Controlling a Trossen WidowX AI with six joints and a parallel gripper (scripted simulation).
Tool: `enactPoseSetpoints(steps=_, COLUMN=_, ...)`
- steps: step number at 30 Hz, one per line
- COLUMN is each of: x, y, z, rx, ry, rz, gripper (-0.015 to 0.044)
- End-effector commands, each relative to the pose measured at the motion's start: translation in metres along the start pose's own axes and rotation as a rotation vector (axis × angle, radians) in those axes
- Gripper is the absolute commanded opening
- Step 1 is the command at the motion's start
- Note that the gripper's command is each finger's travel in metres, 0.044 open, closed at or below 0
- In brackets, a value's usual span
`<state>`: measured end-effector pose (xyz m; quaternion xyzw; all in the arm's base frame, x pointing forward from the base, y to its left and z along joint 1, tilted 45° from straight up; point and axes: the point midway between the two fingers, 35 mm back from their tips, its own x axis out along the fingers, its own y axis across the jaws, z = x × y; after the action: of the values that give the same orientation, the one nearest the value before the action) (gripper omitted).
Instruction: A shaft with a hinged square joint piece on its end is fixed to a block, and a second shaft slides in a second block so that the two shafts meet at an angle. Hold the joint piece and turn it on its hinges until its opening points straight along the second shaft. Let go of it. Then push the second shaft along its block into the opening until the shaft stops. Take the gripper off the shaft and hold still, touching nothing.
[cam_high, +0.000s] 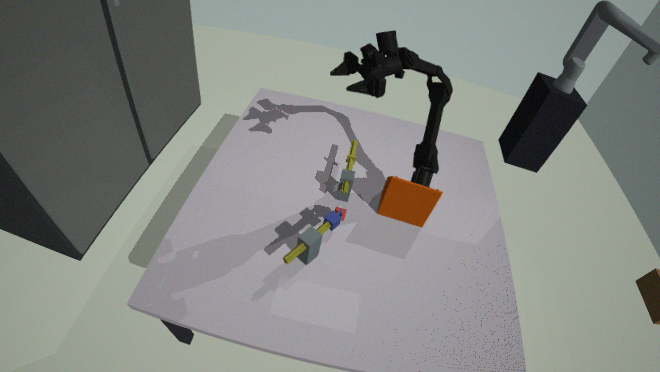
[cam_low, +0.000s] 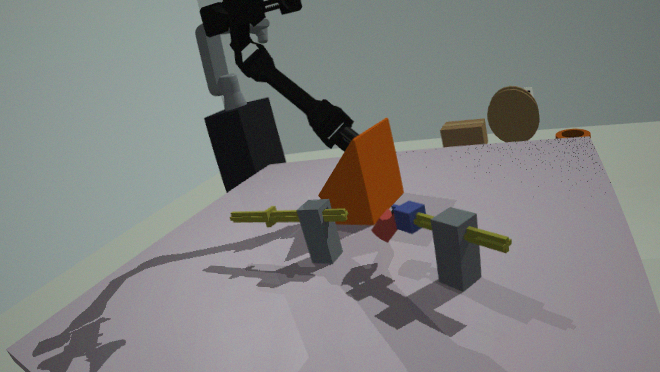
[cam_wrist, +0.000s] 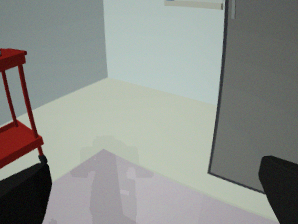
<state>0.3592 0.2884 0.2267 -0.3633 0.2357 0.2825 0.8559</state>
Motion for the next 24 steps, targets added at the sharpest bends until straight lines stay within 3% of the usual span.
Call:
enactPoseSetpoints(steps=1, x=0.023, y=0.012, z=-0.025, rx=0.072, ry=0.113, rz=0.016, gripper=0.0440)
enactPoseSetpoints(steps=13, x=0.073, y=0.051, z=-0.110, rx=0.277, ry=0.466, rz=0.013, gripper=0.0440)
enactPoseSetpoints(steps=24, x=0.095, y=0.083, z=-0.191, rx=0.429, ry=0.788, rz=-0.083, gripper=0.0440)
